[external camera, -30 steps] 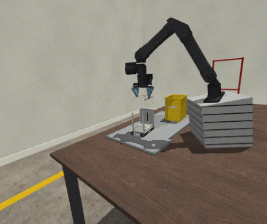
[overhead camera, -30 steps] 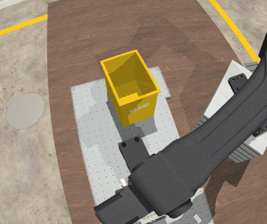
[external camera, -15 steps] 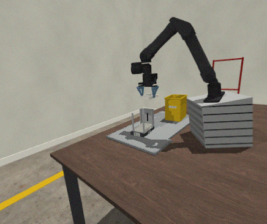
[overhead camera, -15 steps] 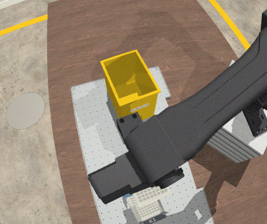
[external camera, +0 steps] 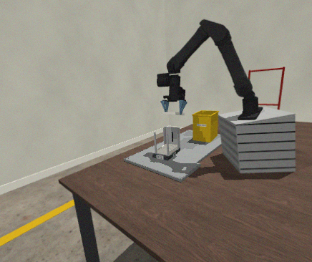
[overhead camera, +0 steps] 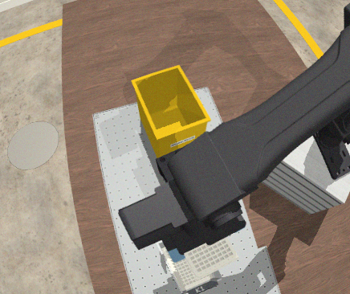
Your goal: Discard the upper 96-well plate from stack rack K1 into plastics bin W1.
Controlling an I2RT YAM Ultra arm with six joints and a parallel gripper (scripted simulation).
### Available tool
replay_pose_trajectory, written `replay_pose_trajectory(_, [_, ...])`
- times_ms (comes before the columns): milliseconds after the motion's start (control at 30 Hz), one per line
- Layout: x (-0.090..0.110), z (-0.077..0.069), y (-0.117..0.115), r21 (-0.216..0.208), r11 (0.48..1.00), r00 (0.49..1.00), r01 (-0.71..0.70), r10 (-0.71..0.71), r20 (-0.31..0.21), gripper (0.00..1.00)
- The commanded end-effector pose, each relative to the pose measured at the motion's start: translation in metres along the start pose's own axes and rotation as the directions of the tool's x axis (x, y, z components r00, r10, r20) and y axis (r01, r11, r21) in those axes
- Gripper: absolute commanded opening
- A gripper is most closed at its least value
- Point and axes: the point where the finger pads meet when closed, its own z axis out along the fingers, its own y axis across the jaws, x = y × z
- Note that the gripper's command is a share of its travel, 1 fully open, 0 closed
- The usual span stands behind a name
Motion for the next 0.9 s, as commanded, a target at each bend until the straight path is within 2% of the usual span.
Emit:
replay_pose_trajectory(0, [-0.070,-0.019,0.000,-0.031,0.999,0.973,-0.044,0.050,0.223,0.00])
replay_pose_trajectory(867, [-0.139,-0.034,-0.024,-0.030,0.999,0.973,-0.045,0.050,0.226,0.00])
